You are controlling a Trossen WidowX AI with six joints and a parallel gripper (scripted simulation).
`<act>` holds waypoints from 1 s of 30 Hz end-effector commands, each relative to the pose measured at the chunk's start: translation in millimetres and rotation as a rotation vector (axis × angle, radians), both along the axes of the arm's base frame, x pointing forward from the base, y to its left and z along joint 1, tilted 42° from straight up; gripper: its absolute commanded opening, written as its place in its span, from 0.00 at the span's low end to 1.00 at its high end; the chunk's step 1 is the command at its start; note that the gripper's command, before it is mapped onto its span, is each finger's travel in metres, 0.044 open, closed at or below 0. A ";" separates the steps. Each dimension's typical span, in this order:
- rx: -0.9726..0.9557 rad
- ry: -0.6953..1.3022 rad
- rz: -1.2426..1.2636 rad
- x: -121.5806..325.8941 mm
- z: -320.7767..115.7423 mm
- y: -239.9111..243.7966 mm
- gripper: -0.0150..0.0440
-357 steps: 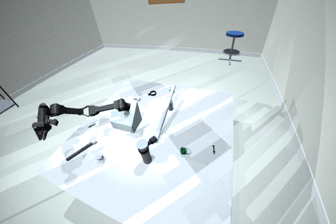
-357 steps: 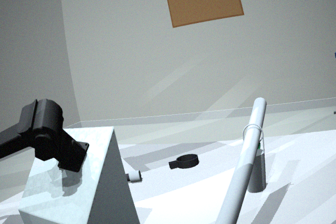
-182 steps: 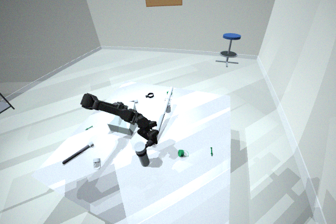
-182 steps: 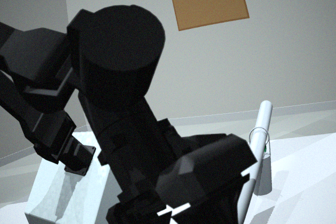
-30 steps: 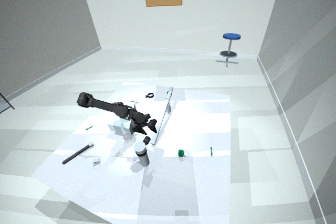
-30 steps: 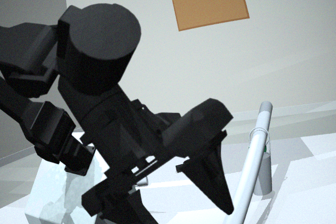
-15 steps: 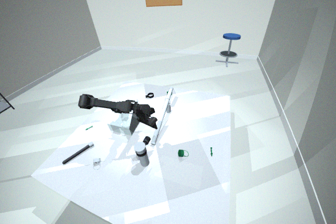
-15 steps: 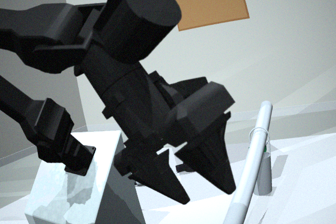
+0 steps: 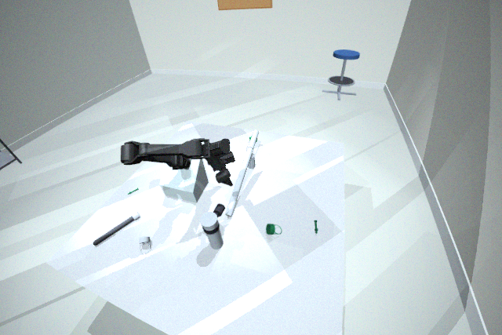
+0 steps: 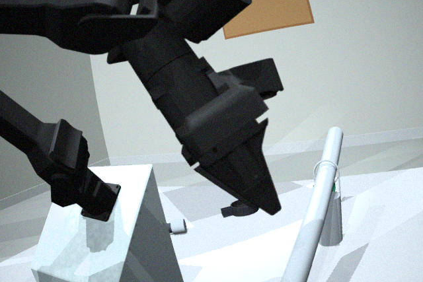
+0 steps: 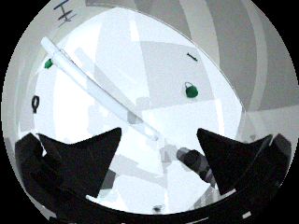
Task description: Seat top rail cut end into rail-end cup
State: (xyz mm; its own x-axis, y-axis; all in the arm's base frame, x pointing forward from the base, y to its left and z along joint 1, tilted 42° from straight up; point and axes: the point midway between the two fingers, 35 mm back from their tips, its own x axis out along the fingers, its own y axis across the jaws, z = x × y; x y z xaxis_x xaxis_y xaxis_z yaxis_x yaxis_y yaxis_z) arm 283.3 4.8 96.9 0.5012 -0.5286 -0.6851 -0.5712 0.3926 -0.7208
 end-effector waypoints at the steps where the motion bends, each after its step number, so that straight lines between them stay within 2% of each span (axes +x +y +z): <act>1: 0.213 -0.344 -0.338 -11.8 7.4 51.2 1.00; 8: 0.330 -0.497 -0.475 -16.7 9.4 63.8 1.00; 26: 0.330 -0.497 -0.475 -16.8 9.4 63.8 1.00; 30: 0.388 -0.549 -0.617 -11.7 0.0 57.8 1.00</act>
